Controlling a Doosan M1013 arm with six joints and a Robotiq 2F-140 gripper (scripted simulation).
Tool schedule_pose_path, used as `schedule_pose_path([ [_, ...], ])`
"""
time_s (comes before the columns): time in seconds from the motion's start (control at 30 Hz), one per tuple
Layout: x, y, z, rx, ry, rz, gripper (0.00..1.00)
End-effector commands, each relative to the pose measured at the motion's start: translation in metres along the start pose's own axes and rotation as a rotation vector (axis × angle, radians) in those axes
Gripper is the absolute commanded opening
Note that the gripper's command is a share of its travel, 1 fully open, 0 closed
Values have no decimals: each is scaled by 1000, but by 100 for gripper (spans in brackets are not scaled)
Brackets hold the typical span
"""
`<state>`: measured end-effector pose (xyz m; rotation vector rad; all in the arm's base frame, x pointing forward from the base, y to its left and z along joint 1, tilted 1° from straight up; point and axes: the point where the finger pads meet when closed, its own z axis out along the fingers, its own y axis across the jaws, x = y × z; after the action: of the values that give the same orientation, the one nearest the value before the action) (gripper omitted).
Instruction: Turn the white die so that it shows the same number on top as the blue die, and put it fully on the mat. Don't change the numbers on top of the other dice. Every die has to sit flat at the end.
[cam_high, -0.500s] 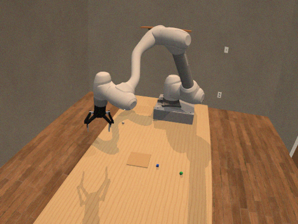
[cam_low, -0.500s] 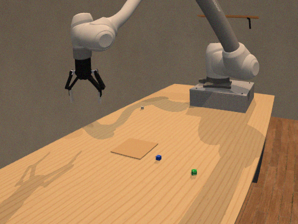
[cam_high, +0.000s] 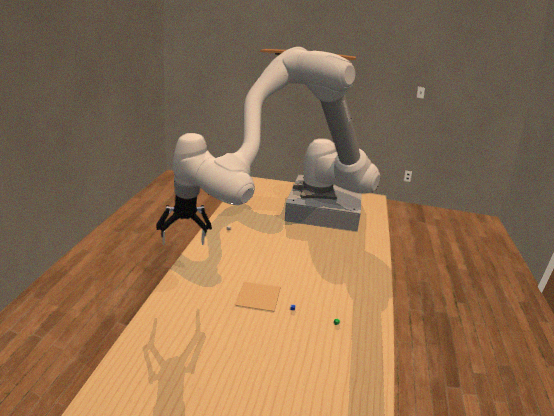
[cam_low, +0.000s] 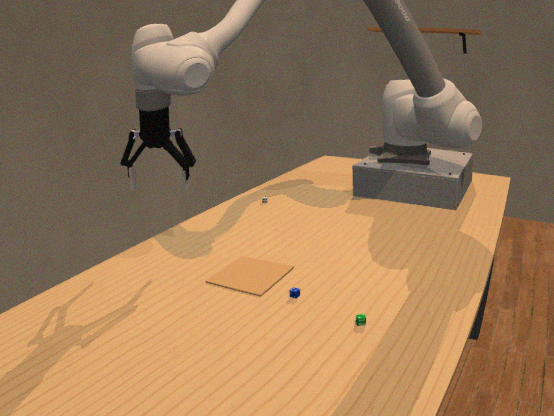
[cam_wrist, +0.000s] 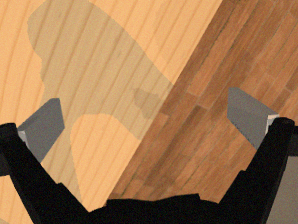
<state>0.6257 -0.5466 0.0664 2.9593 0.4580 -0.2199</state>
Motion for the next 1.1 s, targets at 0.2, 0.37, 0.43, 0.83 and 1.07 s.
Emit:
schedule_pose_path([
  [0.2, -67, -25, 3, 34, 27, 84, 100],
  [0.37, -137, -63, 7, 70, 58, 184, 100],
  [0.43, -169, -86, 10, 88, 76, 243, 100],
  [0.83, -278, -194, 24, 139, 132, 454, 100],
  [1.07, -299, -226, 29, 150, 146, 511, 100],
])
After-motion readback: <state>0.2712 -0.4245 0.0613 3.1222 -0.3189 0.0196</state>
